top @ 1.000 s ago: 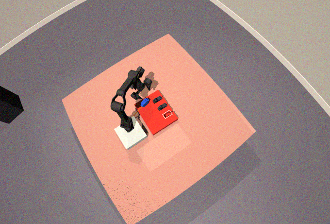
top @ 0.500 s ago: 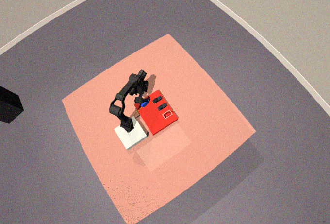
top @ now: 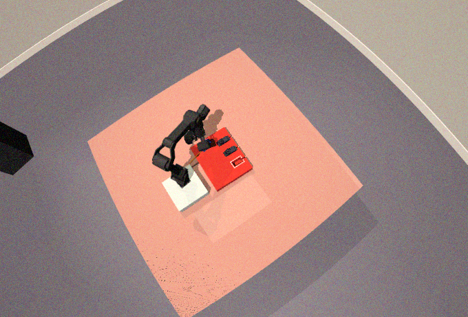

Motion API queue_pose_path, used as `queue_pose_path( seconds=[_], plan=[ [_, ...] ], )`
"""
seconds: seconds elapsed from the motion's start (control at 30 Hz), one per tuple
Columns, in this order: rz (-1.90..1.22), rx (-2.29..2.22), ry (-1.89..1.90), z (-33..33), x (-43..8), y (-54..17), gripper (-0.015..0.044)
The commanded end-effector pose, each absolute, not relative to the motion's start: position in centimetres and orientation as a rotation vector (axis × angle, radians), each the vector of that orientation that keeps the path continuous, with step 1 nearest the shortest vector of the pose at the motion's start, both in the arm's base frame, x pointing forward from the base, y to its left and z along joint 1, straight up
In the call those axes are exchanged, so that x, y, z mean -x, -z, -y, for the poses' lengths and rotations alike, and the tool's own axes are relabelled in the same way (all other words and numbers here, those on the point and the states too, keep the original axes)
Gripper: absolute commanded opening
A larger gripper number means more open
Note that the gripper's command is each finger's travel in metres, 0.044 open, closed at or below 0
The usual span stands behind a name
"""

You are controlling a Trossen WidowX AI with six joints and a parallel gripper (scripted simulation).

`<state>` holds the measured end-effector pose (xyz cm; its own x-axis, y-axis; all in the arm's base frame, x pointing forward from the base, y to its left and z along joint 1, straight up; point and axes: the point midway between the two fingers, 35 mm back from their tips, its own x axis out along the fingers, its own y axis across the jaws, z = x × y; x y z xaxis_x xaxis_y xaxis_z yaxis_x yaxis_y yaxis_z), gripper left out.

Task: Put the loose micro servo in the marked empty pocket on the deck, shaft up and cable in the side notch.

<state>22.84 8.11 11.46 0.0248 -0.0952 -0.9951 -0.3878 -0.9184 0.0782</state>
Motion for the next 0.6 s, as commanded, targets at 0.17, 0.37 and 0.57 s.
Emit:
queue_pose_path(
  seconds=[0.17, 0.37, 0.57],
  plan=[
    [-0.146, 2.205, -2.153, -7.7, -21.8, -11.3, 0.0440],
    [0.092, 2.276, -2.230, -7.4, -21.2, -11.1, 0.0440],
    [0.100, 2.278, -2.232, -7.5, -21.2, -10.7, 0.0440]
  ],
)
